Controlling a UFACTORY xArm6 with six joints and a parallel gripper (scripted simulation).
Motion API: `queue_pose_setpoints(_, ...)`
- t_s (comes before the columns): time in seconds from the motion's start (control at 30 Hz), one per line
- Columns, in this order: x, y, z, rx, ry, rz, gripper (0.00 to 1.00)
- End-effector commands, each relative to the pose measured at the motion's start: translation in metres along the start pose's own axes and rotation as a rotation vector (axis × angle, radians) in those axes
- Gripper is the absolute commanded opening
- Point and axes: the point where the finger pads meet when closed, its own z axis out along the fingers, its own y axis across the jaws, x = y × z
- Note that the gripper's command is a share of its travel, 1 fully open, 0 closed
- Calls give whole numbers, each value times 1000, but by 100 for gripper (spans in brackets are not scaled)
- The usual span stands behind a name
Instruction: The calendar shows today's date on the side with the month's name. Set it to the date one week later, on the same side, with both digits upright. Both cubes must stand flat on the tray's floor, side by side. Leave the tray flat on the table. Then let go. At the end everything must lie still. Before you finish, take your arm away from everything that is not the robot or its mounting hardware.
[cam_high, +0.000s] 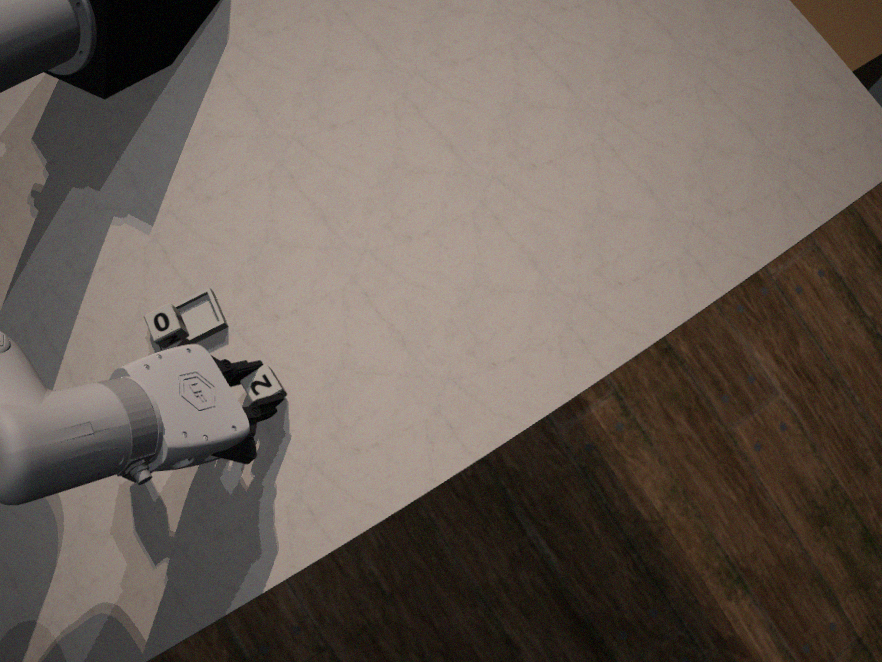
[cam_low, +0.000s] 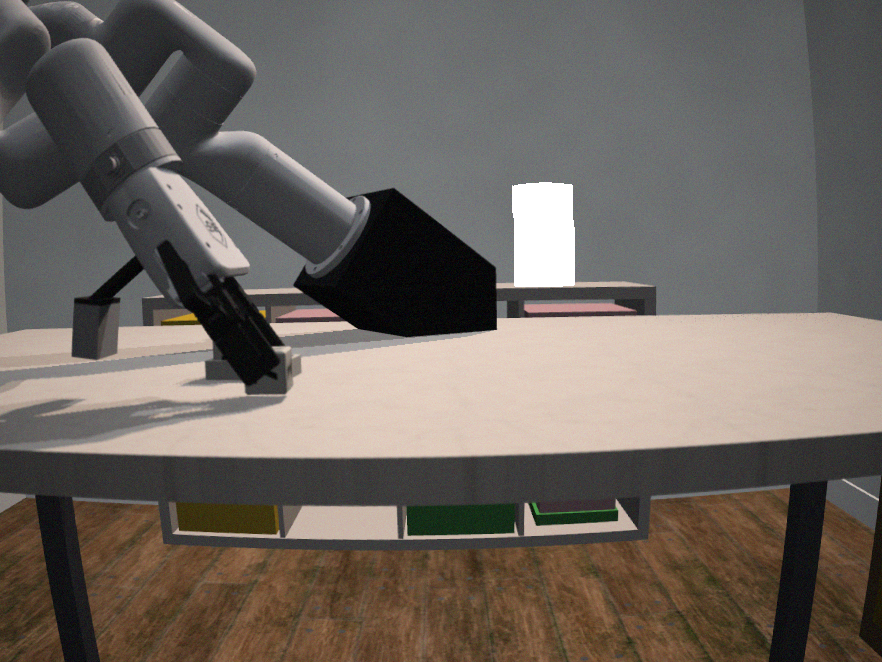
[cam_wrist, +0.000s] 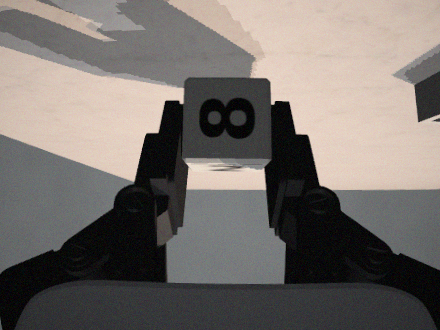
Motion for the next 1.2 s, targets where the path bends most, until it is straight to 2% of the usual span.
queue_pose_setpoints(0.0, 0, -1, -1, 2, 0, -1, 29)
queue_pose_setpoints(1.17, 2, -1, 3, 2, 0, -1, 29)
